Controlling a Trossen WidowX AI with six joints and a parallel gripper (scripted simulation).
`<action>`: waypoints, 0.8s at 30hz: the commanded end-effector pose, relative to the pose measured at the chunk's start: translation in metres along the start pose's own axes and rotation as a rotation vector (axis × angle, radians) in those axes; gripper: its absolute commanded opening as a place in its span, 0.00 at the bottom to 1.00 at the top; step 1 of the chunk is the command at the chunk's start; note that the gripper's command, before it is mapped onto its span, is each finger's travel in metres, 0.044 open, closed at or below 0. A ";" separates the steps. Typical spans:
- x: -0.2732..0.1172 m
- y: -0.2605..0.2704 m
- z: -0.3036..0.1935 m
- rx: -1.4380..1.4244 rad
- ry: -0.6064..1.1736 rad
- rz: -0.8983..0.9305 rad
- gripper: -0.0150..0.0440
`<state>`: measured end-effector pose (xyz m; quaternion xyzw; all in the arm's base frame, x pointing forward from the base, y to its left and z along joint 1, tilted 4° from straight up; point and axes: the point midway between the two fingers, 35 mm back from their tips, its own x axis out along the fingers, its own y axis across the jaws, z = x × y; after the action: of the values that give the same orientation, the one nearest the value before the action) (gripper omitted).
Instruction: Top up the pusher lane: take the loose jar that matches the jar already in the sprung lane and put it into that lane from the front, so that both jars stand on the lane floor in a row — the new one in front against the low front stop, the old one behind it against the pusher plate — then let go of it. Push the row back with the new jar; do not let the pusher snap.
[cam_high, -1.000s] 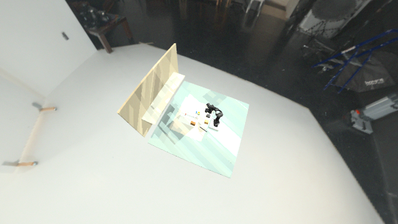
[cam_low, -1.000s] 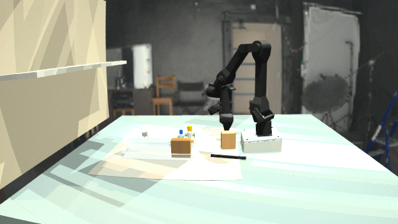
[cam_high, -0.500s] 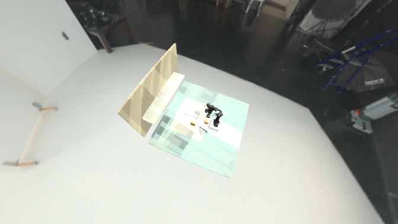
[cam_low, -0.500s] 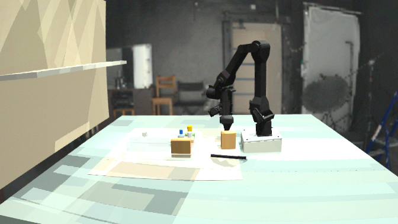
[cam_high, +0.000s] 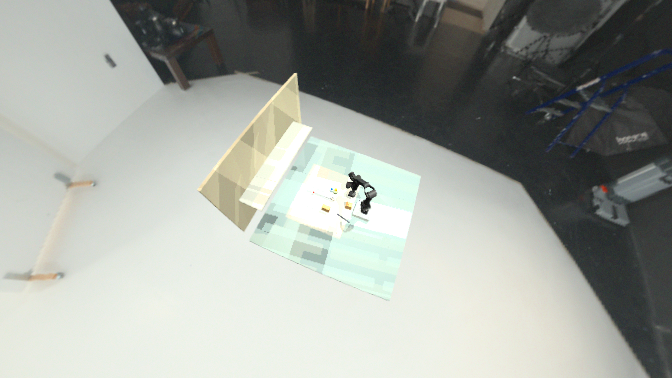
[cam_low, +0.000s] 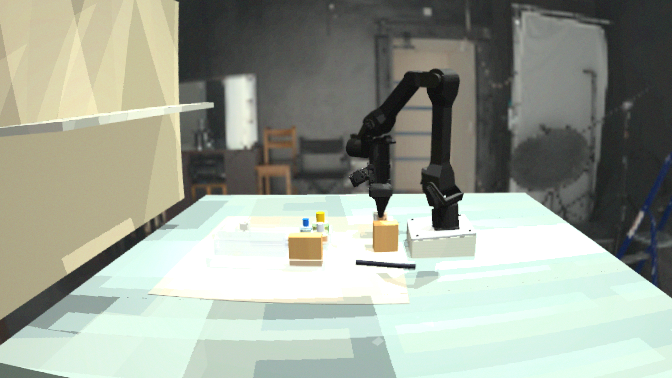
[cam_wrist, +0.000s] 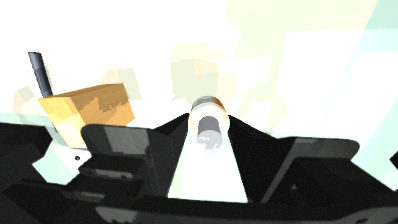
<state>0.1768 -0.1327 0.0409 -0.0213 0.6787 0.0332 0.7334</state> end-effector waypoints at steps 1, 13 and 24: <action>-0.021 -0.003 0.005 -0.001 -0.012 -0.008 0.25; -0.075 0.000 0.004 -0.001 -0.012 -0.008 0.25; -0.066 0.017 0.029 -0.033 -0.004 -0.005 0.25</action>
<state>0.1915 -0.1198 0.1111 -0.0324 0.6758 0.0427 0.7352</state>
